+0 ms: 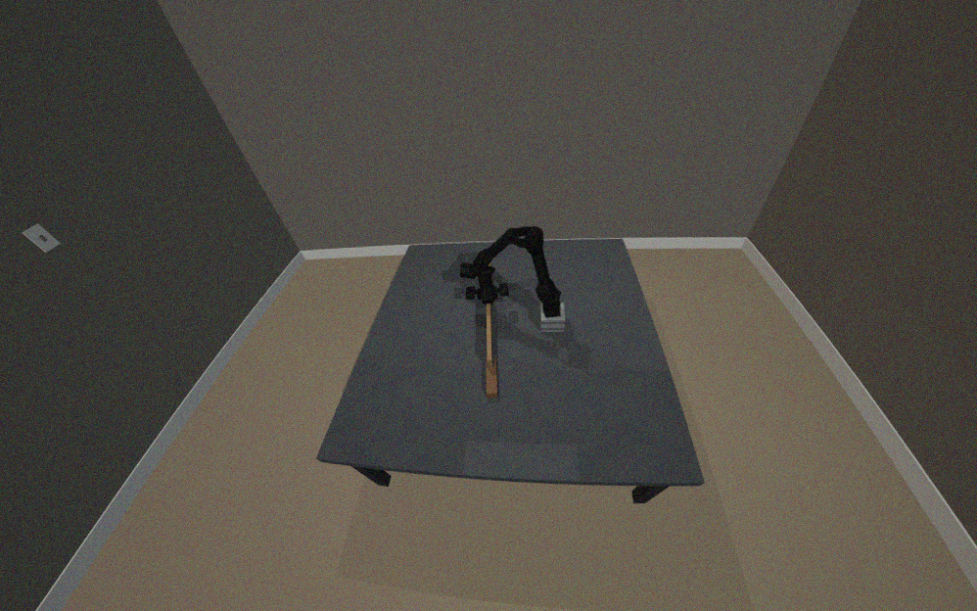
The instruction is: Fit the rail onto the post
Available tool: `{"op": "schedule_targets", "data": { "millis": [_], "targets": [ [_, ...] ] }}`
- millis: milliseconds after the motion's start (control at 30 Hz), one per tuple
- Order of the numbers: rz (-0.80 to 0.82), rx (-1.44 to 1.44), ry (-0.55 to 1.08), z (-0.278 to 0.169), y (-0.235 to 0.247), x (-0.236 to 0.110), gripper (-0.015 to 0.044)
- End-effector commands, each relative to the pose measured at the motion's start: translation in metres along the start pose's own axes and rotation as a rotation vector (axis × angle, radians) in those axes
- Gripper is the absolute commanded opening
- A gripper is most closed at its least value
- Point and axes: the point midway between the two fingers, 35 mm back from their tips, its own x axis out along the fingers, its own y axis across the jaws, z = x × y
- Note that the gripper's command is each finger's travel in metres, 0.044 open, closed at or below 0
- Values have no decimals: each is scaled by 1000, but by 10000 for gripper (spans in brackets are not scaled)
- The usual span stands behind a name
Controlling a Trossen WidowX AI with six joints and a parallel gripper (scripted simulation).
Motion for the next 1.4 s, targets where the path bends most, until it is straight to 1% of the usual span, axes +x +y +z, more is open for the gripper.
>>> {"op": "schedule_targets", "data": {
  "millis": [0,1333,1367],
  "targets": [
    [-6,-3,3,-3,-2,-1,0],
    [-6,-3,4,-16,-2,-2,0],
    [0,0,1,-13,0,0,26]
  ]
}}
